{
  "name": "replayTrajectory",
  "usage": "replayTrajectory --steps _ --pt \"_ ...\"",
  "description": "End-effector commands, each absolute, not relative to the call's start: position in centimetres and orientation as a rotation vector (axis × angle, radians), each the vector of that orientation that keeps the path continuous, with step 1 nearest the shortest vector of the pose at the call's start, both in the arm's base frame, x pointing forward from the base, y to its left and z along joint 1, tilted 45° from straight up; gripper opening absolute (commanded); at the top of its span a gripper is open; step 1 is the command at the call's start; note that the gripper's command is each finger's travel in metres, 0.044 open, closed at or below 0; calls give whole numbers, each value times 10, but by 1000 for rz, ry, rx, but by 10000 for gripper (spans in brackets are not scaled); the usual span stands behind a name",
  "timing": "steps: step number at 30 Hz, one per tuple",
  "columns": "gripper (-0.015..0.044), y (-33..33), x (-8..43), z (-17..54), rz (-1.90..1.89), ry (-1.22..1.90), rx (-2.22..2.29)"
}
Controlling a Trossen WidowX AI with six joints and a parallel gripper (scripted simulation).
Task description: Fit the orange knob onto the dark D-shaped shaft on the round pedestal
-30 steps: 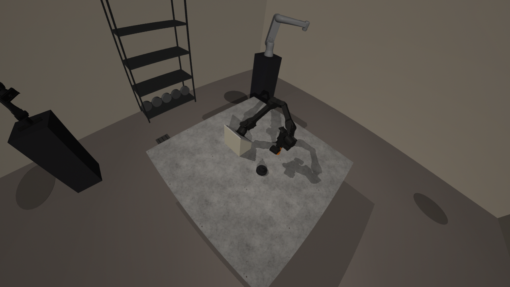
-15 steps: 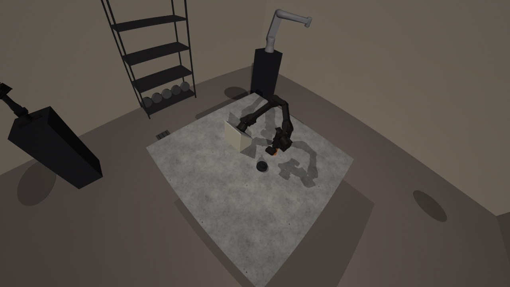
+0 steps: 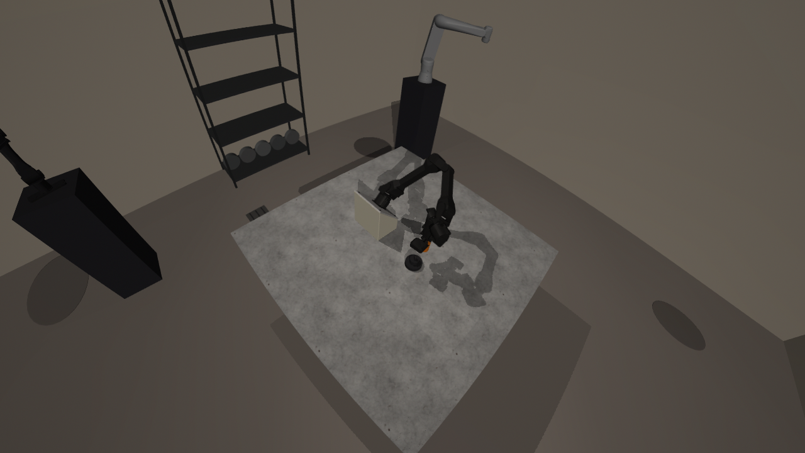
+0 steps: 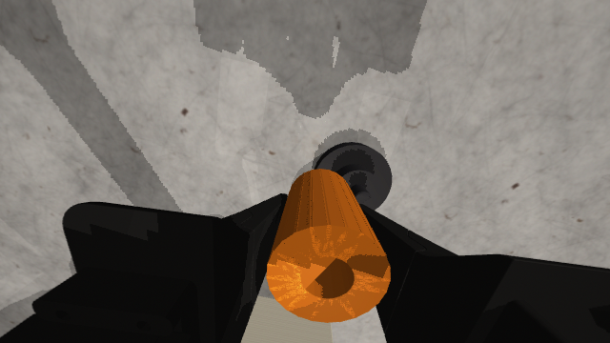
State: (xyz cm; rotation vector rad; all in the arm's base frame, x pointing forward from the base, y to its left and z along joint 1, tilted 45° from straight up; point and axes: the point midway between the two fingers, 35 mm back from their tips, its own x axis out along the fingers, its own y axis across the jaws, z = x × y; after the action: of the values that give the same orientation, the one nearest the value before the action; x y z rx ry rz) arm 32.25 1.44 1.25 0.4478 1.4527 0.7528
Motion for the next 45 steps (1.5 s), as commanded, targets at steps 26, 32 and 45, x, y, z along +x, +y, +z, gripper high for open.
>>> replayTrajectory --steps 26,32,45 --pt "0 7 315 -43 766 1443 451" --pt "0 7 317 -43 766 1442 450" --pt "0 8 315 -43 766 1442 450"
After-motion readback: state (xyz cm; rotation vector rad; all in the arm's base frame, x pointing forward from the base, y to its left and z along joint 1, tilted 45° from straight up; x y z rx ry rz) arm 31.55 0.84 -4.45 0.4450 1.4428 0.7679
